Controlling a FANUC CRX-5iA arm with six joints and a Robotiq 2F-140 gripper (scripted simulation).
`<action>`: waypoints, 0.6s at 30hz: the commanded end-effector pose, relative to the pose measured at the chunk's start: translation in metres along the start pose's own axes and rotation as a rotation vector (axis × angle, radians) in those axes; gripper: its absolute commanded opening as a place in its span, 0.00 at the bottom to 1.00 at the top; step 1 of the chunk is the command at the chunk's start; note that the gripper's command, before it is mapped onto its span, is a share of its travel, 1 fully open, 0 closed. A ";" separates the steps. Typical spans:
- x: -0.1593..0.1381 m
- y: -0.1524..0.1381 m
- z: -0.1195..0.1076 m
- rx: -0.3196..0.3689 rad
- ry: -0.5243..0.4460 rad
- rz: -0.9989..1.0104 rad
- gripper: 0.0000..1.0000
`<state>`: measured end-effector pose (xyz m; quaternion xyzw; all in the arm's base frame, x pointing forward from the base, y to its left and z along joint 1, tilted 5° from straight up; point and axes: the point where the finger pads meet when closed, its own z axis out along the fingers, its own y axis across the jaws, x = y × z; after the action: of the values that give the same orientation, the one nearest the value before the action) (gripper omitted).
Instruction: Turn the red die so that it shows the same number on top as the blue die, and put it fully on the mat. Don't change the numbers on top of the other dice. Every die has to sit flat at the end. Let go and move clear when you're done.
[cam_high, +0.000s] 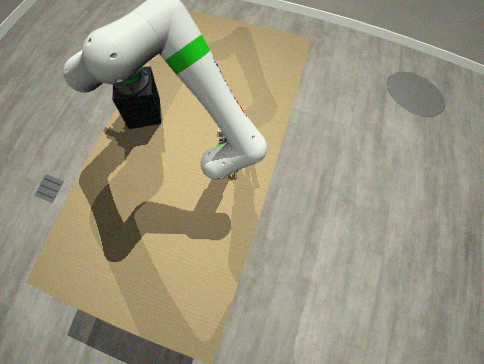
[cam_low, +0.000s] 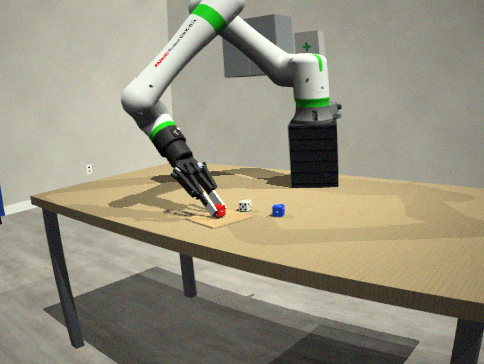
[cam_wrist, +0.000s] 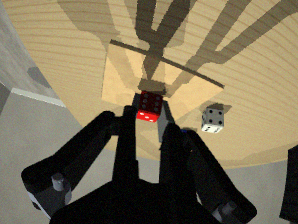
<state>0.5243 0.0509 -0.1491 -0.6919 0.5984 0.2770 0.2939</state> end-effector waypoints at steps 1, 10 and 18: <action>0.001 0.000 0.001 0.000 0.000 0.000 0.16; 0.003 0.000 0.003 0.000 0.000 0.000 0.16; 0.003 0.000 0.003 0.000 0.000 0.000 0.16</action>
<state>0.5246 0.0511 -0.1534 -0.6919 0.5984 0.2770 0.2939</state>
